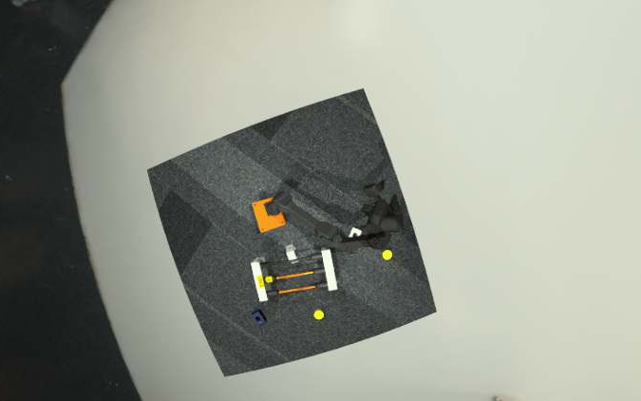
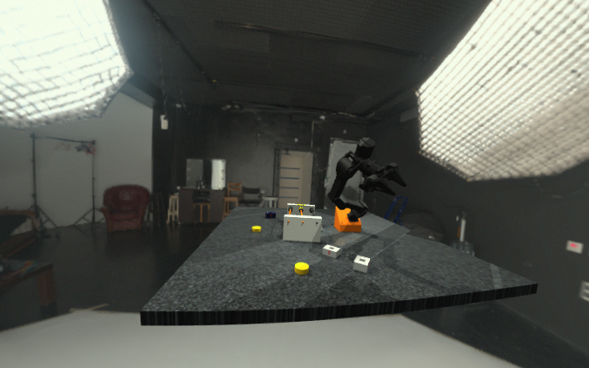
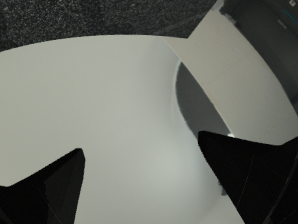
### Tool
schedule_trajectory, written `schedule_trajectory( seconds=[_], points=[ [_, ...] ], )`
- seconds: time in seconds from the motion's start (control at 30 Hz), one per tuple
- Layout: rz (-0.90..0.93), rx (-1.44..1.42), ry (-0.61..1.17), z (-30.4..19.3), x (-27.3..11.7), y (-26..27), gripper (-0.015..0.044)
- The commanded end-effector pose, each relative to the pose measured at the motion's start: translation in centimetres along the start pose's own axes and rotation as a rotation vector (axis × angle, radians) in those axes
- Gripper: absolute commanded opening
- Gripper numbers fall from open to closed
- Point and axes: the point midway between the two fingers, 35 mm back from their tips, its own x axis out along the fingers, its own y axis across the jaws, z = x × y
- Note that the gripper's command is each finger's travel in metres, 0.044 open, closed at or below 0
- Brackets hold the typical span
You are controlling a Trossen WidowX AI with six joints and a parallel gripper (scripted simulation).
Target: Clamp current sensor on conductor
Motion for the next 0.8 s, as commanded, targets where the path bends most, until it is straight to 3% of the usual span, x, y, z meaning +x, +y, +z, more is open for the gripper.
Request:
schedule_trajectory(
  seconds=[0.0,0.2,0.37,0.57,0.77],
  points=[
    [-0.01,-0.008,0.001,0.0,0.1,-0.2,0.0426],
    [-0.339,-0.251,0.068,-1.3,3.2,-8.7,0.044],
    [-0.633,-0.465,0.205,-2.1,2.9,-16.8,0.044],
    [-0.952,-0.683,0.463,-2.3,-1.0,-25.3,0.044],
    [-1.217,-0.837,0.817,-1.9,-8.1,-31.1,0.044]
  ],
)
